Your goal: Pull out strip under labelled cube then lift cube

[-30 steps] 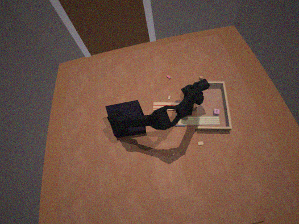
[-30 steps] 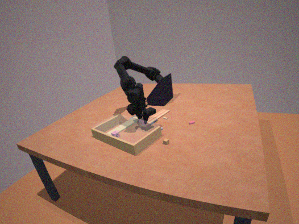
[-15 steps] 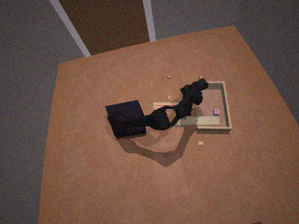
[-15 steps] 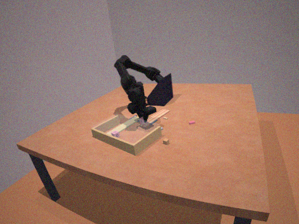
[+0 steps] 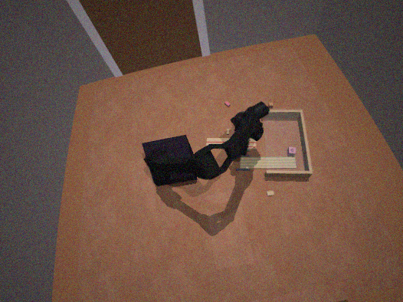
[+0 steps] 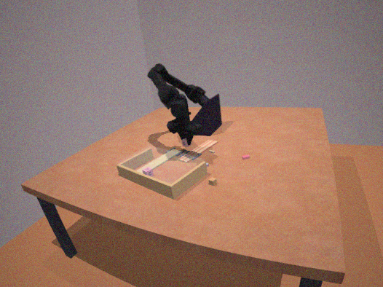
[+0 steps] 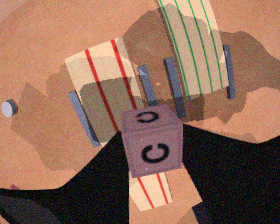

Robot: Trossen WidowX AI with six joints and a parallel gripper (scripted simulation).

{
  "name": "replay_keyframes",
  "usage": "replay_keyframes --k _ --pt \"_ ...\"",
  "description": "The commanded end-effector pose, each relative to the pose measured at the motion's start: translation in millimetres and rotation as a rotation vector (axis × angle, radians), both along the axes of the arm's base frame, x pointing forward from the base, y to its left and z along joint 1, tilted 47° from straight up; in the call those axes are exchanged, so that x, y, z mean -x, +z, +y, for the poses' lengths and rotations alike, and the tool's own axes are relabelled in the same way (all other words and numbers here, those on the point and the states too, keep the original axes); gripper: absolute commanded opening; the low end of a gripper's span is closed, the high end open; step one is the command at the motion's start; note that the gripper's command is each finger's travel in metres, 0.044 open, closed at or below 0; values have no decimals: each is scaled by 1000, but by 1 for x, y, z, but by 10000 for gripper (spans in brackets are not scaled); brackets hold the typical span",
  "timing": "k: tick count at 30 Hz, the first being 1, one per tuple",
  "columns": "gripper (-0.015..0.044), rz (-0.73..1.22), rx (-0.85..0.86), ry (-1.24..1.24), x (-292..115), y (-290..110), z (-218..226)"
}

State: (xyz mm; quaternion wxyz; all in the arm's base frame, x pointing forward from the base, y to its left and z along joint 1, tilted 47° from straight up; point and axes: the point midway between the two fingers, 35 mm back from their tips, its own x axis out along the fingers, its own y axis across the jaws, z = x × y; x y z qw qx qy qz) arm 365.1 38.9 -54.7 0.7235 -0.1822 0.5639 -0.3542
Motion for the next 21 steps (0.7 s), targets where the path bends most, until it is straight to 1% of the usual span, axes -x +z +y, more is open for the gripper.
replay_keyframes --k 1,17,21 --pt "0 -1 -3 -2 7 2 1" --pt "0 2 -3 -2 61 4 -10" --pt "0 2 -3 -2 63 7 -8"
